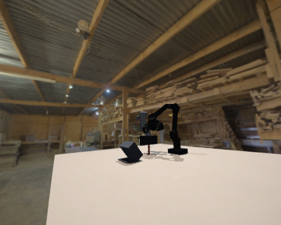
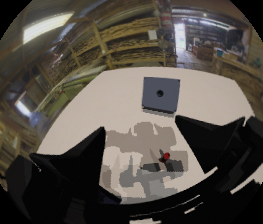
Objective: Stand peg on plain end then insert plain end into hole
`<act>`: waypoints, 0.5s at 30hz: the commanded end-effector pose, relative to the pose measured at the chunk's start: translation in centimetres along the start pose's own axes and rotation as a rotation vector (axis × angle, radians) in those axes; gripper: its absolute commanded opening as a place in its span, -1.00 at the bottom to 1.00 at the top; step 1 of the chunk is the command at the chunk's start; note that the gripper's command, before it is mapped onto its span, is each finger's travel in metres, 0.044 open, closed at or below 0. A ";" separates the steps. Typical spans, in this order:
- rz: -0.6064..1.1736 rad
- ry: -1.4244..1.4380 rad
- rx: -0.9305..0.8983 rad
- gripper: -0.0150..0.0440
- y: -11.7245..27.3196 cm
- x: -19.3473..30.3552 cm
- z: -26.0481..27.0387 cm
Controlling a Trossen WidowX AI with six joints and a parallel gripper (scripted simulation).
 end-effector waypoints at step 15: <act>0.572 -0.110 0.019 1.00 -2.7 0.7 -0.7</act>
Point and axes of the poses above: the point midway between the two fingers, 35 mm back from their tips, its own y axis back along the fingers, its own z axis across the jaws, x = y × z, the point moved 5 cm from there along y, back along the fingers, and after that the axes turned 12 degrees about -y, right-handed, at the moved point
